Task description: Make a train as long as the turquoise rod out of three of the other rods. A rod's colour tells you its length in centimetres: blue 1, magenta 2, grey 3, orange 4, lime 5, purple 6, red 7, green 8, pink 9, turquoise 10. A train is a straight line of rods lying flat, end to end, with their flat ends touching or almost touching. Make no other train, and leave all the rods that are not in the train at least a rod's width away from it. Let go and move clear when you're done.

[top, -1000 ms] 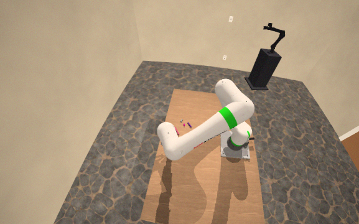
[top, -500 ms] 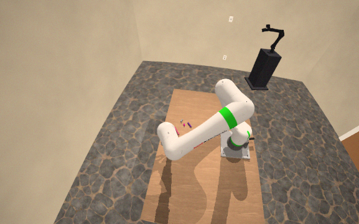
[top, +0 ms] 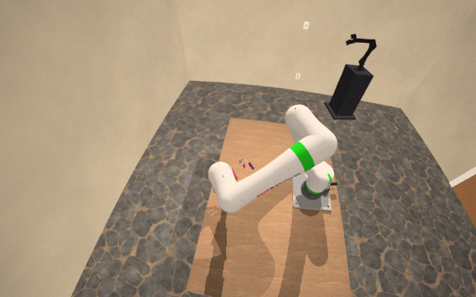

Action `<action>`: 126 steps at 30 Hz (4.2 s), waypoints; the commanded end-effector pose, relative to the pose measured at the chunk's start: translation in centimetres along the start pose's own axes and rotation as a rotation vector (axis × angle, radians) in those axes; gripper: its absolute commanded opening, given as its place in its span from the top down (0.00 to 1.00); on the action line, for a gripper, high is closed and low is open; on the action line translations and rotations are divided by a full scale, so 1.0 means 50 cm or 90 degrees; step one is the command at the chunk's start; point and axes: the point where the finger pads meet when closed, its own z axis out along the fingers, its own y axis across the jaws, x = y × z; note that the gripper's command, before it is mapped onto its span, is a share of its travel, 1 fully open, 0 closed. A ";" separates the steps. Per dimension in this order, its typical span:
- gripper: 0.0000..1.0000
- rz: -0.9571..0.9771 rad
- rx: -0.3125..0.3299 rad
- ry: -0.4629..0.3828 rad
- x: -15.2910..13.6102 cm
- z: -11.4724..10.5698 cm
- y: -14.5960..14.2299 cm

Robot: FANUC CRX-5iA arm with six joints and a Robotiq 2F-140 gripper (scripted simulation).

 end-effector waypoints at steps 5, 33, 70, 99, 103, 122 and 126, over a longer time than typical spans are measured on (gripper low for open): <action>0.97 0.000 0.000 0.000 0.000 0.000 0.000; 0.97 0.000 0.000 0.000 0.000 -0.056 0.000; 0.97 -0.072 0.000 0.000 -0.196 -0.214 0.063; 0.97 -0.148 0.000 0.000 -0.409 -0.196 0.090; 0.97 -0.148 0.000 0.000 -0.409 -0.182 0.091; 0.97 -0.148 0.000 0.000 -0.409 -0.061 0.094; 0.97 -0.148 0.000 0.000 -0.409 -0.038 0.094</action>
